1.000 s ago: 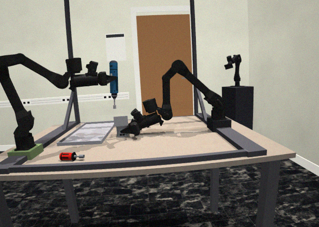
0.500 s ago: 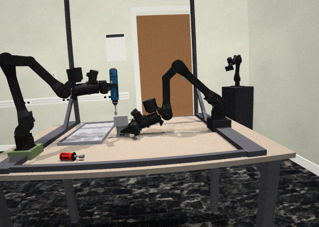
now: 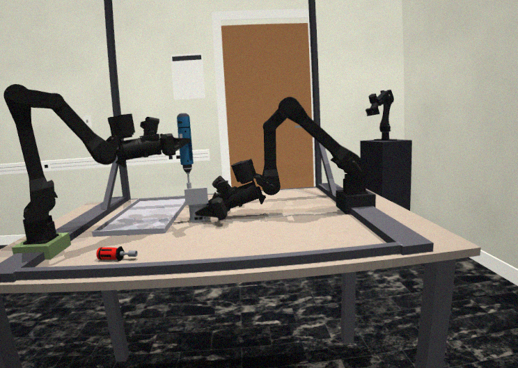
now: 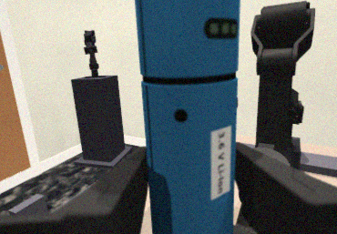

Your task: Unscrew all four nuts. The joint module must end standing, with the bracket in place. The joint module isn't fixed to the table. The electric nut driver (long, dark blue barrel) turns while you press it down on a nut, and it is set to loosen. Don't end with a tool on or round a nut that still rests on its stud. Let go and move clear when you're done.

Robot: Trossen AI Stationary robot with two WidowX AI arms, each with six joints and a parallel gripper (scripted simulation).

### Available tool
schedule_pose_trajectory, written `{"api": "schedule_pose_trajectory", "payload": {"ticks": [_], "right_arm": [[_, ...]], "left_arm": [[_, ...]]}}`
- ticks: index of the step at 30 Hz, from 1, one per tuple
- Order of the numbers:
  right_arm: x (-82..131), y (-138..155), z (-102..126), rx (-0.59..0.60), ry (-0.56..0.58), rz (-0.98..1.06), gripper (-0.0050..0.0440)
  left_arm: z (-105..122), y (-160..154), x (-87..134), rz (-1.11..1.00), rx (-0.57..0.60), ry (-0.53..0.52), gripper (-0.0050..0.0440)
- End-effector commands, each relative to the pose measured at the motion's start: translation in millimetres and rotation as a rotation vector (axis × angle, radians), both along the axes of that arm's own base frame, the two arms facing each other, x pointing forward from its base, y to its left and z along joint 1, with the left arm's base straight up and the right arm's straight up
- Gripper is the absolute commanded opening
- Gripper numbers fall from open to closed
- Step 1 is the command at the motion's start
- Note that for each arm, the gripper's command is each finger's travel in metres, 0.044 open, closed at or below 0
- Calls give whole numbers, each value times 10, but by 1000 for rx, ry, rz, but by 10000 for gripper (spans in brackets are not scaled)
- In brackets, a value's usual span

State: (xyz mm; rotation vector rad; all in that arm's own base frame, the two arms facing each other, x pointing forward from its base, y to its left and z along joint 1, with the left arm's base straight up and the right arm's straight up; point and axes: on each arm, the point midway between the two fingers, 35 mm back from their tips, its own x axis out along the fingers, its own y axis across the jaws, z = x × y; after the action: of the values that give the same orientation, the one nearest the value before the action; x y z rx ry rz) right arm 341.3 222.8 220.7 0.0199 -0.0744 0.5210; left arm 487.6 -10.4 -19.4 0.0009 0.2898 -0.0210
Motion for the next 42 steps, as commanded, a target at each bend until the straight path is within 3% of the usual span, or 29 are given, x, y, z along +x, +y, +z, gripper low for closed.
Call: {"api": "schedule_pose_trajectory", "payload": {"ticks": [1,28,34,42], "right_arm": [[5,-4,220,32,-53,-3,163],[60,36,187,39,-63,-3,163],[41,34,-111,19,-35,-3,163],[45,38,-36,32,-53,-2,163]], "left_arm": [[142,1,50,0,1,-36,242],[142,1,50,0,1,-36,242],[142,1,50,0,1,-36,242],[142,1,50,0,1,-36,242]]}}
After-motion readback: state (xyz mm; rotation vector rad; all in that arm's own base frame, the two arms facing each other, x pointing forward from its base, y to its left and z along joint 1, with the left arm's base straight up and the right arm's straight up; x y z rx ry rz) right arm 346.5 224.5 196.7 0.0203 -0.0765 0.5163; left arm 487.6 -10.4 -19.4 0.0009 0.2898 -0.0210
